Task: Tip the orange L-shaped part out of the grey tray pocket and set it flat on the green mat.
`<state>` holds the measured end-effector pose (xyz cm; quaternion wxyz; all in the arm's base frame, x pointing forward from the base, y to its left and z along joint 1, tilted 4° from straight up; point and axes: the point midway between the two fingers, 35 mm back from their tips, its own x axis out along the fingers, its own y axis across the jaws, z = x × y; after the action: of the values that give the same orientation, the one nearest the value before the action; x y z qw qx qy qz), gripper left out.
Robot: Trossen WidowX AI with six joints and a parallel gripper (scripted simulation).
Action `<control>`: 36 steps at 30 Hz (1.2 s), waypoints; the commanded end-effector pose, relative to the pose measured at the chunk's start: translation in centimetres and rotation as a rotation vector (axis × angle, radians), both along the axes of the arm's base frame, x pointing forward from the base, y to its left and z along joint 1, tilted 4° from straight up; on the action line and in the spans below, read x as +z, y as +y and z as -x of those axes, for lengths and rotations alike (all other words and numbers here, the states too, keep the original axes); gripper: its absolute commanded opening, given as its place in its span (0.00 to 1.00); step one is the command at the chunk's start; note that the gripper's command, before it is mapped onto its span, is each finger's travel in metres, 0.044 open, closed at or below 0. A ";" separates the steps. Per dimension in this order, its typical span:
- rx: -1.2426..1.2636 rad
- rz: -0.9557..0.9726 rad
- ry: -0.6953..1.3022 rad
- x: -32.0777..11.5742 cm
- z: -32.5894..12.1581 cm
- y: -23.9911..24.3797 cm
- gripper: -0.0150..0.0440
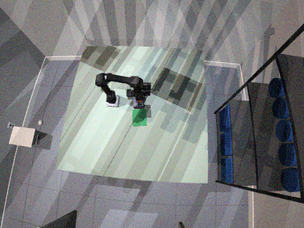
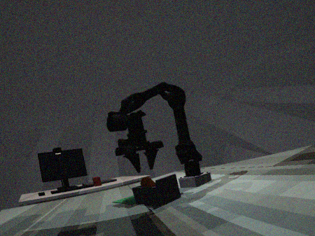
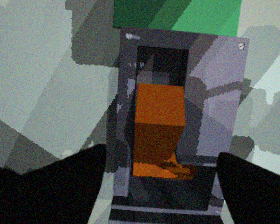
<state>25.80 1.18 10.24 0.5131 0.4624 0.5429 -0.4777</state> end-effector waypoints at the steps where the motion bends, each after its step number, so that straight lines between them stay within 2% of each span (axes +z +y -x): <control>1: -0.007 0.004 0.003 -0.8 0.0 -0.1 0.73; 35: -0.007 0.004 0.003 -5.5 0.2 0.0 0.73; 36: -0.003 0.000 -0.002 -5.2 0.2 0.0 0.68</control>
<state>25.59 1.20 5.01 0.5126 0.4635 0.5418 -0.4784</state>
